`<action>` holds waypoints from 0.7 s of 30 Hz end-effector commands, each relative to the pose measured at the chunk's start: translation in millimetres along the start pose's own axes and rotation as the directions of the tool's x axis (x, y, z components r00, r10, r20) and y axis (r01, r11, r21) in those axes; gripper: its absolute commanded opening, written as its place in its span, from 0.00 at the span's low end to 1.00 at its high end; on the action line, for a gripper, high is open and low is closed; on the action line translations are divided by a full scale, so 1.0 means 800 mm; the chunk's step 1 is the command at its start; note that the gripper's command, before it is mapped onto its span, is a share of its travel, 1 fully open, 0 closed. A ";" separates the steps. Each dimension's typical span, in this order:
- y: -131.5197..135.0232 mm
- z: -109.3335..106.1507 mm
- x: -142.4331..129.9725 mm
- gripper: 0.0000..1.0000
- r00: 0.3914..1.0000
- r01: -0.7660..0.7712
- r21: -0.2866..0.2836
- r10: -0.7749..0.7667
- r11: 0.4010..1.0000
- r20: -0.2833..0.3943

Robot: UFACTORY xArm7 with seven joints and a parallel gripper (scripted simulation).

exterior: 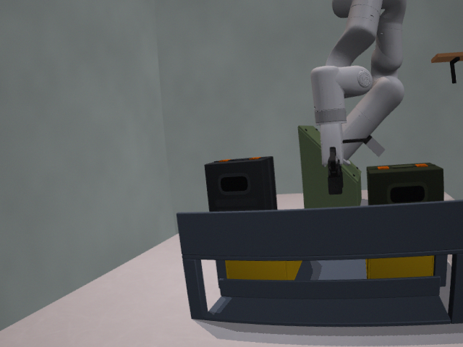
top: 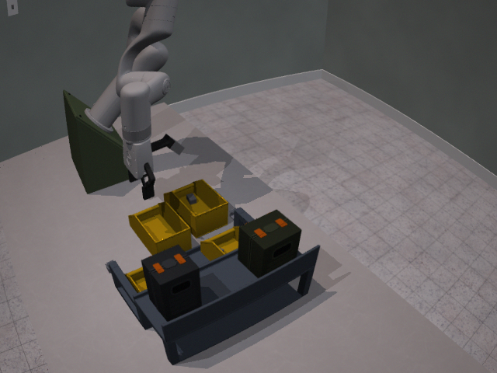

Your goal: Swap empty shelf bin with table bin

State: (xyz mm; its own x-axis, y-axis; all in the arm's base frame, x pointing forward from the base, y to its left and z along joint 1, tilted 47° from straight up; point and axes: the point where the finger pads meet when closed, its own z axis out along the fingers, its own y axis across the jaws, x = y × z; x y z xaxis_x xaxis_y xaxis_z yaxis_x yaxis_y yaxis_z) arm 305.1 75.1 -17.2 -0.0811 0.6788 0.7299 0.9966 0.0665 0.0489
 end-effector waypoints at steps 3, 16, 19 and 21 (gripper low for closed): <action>0.001 -0.005 -0.001 0.95 1.000 0.000 -0.003 0.000 1.000 0.002; 0.001 -0.005 -0.001 0.00 1.000 0.000 -0.003 0.000 1.000 0.002; 0.001 -0.005 -0.001 0.00 1.000 0.000 -0.003 0.000 1.000 0.002; 0.001 -0.005 -0.001 0.00 1.000 0.000 -0.003 0.000 1.000 0.002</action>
State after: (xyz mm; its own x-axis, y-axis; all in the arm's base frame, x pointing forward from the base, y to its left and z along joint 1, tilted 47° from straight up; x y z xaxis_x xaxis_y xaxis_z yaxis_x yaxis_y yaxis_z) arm 305.0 73.1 -14.9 -0.0812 0.6786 0.7300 0.9966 0.0666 0.0489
